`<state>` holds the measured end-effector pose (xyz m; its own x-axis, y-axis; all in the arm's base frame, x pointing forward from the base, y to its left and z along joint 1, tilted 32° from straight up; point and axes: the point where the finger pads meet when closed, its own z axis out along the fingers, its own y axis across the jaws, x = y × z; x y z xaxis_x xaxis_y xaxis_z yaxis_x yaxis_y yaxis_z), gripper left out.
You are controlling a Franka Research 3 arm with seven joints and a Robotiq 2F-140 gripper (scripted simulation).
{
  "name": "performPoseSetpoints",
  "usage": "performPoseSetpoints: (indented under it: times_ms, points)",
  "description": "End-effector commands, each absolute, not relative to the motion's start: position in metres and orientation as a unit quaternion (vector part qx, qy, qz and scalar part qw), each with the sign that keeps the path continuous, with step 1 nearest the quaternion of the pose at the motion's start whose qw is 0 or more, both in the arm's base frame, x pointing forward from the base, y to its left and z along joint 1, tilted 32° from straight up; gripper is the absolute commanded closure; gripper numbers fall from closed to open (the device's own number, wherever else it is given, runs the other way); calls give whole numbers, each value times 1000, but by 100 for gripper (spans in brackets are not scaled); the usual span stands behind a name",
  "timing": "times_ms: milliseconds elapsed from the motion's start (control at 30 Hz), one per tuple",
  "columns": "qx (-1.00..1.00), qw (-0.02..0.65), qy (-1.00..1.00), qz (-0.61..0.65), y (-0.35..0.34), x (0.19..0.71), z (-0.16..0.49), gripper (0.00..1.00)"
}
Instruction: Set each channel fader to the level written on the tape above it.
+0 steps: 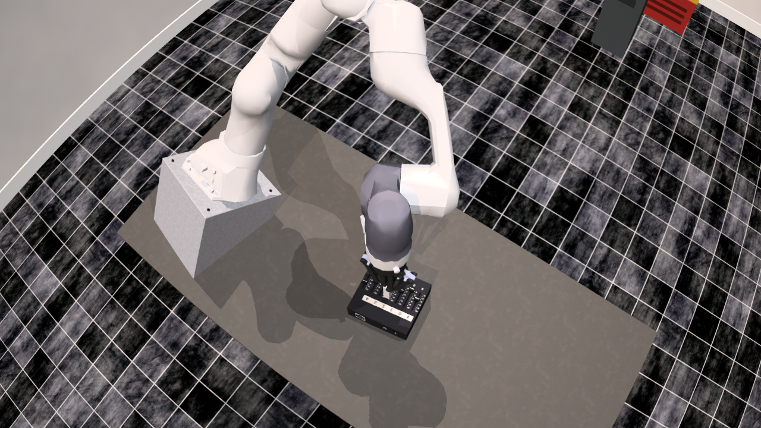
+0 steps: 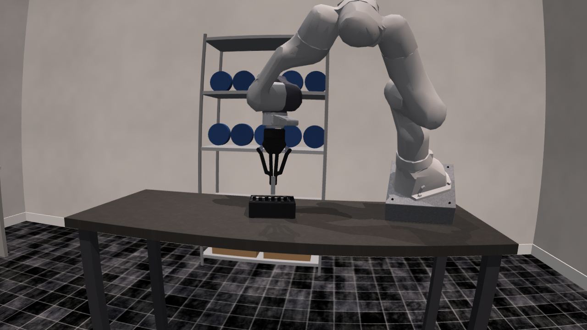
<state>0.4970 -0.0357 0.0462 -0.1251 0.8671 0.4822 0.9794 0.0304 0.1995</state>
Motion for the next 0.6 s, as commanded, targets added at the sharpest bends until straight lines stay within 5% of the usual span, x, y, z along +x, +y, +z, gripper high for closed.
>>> performPoseSetpoints:
  times_ms: [0, 567]
  points:
    - [-652, 115, -708, -246, -34, 497, 45, 100]
    - [-652, 115, -708, -246, -30, 498, 37, 100]
